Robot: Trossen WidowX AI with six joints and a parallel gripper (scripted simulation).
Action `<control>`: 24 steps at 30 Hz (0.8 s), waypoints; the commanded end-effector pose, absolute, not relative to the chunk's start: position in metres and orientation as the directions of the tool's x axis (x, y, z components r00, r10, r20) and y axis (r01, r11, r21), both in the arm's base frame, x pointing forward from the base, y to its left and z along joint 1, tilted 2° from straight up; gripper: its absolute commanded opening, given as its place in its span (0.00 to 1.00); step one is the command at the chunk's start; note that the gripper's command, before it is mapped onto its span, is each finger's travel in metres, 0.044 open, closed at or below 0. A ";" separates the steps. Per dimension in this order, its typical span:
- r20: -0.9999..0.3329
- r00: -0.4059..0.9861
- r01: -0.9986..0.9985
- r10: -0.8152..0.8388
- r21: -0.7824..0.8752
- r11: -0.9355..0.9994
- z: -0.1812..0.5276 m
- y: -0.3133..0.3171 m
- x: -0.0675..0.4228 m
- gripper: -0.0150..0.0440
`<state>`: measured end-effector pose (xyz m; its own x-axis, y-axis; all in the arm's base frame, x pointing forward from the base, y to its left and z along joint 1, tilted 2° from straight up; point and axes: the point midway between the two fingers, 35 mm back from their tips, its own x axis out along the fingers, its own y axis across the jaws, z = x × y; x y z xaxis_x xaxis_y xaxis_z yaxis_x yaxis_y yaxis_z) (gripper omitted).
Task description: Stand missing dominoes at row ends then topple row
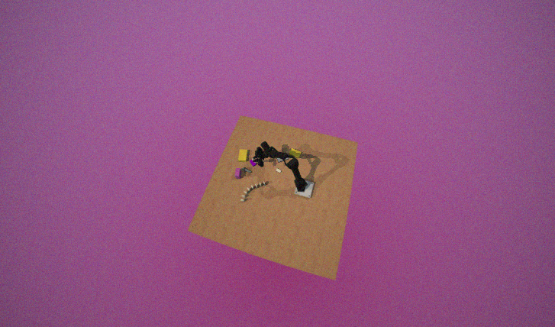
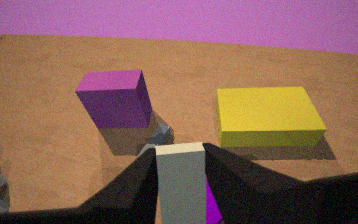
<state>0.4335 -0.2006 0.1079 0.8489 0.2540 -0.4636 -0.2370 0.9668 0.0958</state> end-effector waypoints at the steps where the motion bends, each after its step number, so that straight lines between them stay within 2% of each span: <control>1: -0.408 0.872 -0.254 0.272 0.099 0.962 0.110 -0.199 0.426 0.44; 24: -0.134 0.910 -0.392 0.393 0.038 0.919 0.121 -0.177 0.369 0.44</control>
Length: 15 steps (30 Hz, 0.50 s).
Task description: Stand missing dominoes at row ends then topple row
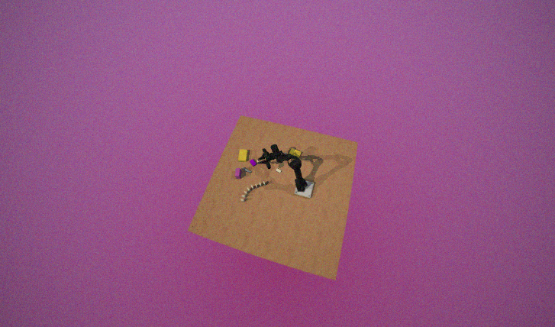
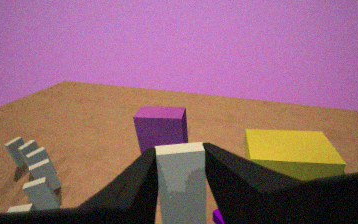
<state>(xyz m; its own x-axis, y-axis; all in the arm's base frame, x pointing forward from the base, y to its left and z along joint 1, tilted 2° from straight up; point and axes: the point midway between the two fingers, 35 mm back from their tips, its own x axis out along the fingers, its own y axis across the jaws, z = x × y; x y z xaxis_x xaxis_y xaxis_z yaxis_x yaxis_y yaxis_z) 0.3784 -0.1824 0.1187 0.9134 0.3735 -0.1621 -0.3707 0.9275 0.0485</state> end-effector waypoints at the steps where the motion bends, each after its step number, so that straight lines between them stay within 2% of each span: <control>1: -0.125 0.908 -0.398 0.399 0.034 0.917 0.121 -0.175 0.366 0.44; 15: -0.076 0.895 -0.440 0.439 0.003 0.898 0.123 -0.163 0.345 0.44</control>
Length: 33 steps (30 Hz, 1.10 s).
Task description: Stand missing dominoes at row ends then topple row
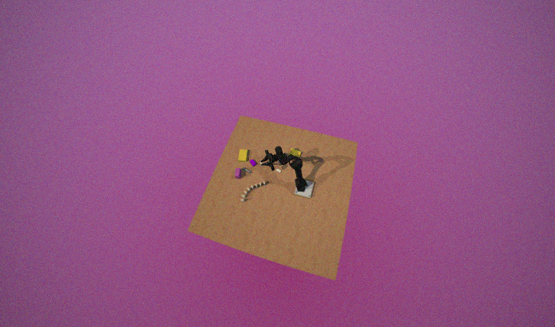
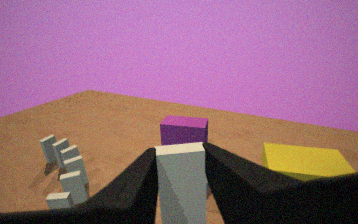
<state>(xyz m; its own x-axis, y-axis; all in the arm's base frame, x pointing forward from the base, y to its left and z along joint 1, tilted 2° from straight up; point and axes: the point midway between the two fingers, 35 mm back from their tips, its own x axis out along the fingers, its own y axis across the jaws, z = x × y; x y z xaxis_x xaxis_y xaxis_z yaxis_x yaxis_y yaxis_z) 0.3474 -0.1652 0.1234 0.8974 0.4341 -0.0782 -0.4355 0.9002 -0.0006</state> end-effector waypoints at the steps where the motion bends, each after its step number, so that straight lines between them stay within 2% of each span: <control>1: -0.076 0.895 -0.440 0.439 0.003 0.898 0.123 -0.163 0.345 0.44; 12: -0.076 0.895 -0.440 0.439 0.003 0.898 0.121 -0.164 0.346 0.44; 33: -0.076 0.896 -0.438 0.437 0.002 0.899 0.052 -0.164 0.355 0.44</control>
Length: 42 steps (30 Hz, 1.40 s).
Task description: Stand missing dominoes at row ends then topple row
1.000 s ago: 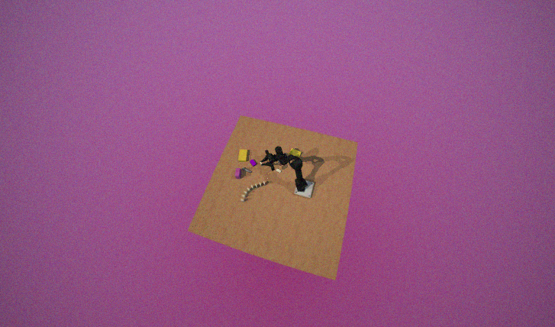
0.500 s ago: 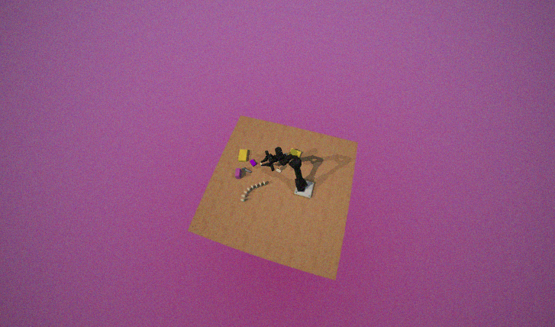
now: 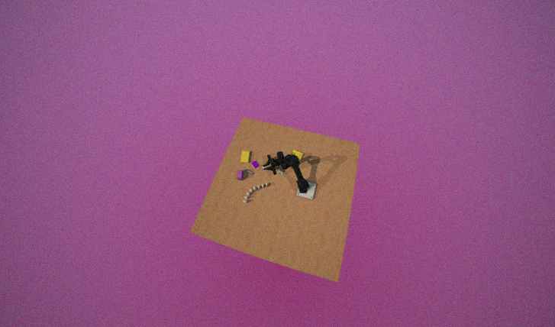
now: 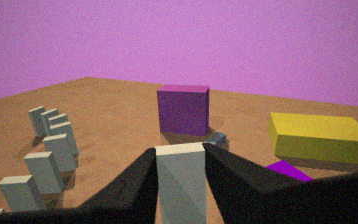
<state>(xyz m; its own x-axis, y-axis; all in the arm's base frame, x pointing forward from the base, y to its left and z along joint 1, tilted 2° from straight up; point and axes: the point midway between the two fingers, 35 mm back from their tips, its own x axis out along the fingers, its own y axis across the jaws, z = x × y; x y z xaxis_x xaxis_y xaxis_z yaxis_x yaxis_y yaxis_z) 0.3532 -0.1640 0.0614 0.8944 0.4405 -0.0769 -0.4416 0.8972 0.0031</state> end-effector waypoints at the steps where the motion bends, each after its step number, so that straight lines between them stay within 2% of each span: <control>1: -0.076 0.896 -0.438 0.437 0.002 0.899 0.049 -0.164 0.355 0.44; 12: -0.077 0.897 -0.437 0.436 0.002 0.899 0.013 -0.158 0.353 0.44; 24: -0.077 0.897 -0.437 0.436 0.002 0.899 0.011 -0.157 0.353 0.44; 36: -0.077 0.897 -0.437 0.436 0.002 0.899 0.011 -0.157 0.353 0.97; 37: -0.077 0.897 -0.437 0.436 0.002 0.899 0.011 -0.157 0.353 1.00; 42: -0.077 0.896 -0.438 0.437 0.003 0.899 0.026 -0.158 0.353 1.00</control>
